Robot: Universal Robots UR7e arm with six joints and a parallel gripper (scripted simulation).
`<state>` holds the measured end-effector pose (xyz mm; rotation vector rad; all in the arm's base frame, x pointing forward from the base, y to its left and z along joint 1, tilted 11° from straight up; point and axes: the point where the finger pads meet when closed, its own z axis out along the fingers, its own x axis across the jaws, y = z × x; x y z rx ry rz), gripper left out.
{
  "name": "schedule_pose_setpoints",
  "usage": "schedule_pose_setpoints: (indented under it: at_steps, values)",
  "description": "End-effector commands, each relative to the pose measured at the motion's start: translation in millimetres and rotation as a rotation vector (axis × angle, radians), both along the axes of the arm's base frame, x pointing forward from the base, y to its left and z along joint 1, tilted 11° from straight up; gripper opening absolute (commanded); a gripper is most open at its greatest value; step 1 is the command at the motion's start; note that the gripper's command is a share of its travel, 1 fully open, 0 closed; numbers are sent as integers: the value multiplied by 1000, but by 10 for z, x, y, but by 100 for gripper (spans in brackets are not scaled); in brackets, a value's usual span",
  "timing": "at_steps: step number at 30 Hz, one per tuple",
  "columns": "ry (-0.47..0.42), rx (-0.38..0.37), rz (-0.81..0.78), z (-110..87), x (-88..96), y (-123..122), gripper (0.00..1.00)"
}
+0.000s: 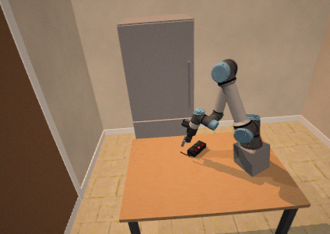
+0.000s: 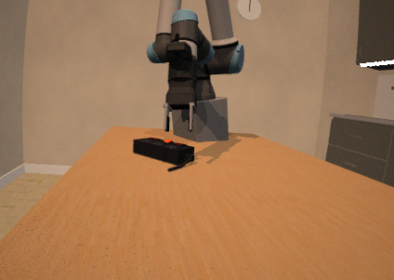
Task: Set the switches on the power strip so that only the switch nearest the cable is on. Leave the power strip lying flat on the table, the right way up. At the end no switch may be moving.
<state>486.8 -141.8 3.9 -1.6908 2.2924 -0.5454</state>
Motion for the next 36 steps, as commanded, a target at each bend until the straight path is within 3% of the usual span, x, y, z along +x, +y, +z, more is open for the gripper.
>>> schedule_pose_setpoints:
  at_steps: [1, 2, 4, 9, 13, 36]
  values:
    - [91, 12, -45, -55, -611, -115, 100]
    - [109, 16, -54, -79, -724, -118, 100]
    - [109, 16, -54, -79, -724, -118, 100]
    - [174, 34, -85, -172, -1137, -98, 100]
    - [199, 42, -97, -210, -1297, -76, 100]
    - [207, 45, -101, -223, -1348, -68, 100]
